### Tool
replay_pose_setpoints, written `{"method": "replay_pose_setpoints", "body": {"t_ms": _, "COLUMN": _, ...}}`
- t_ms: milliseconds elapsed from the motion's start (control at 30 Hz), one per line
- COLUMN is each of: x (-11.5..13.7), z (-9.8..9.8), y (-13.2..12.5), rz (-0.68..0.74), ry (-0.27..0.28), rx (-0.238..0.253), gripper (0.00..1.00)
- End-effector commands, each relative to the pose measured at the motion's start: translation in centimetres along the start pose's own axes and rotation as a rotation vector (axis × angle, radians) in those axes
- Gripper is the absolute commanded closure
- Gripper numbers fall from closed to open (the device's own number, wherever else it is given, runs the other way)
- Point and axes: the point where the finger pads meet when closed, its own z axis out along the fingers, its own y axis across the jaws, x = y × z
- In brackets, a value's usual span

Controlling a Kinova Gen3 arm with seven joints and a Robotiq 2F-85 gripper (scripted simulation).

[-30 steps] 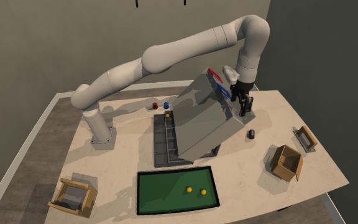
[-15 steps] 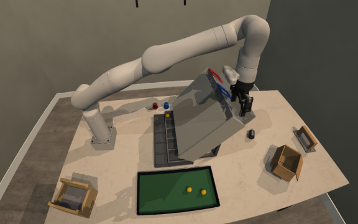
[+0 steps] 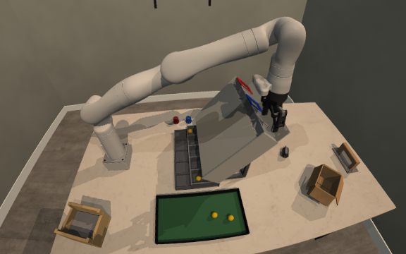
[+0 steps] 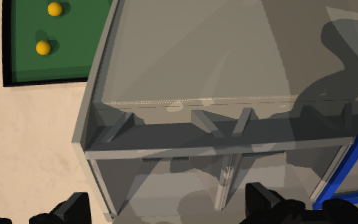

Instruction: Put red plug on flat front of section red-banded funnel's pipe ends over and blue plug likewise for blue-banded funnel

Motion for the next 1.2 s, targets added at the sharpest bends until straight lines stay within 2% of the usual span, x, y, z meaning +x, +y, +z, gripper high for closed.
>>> {"method": "replay_pose_setpoints", "body": {"t_ms": 0, "x": 0.0, "z": -0.2, "y": 0.0, "rz": 0.0, "ry": -0.003, "rx": 0.001, "gripper": 0.0}}
{"method": "replay_pose_setpoints", "body": {"t_ms": 900, "x": 0.0, "z": -0.2, "y": 0.0, "rz": 0.0, "ry": -0.003, "rx": 0.001, "gripper": 0.0}}
{"method": "replay_pose_setpoints", "body": {"t_ms": 933, "x": 0.0, "z": -3.1, "y": -0.1, "rz": 0.0, "ry": -0.003, "rx": 0.001, "gripper": 0.0}}
{"method": "replay_pose_setpoints", "body": {"t_ms": 1167, "x": 0.0, "z": -3.1, "y": -0.1, "rz": 0.0, "ry": -0.003, "rx": 0.001, "gripper": 0.0}}
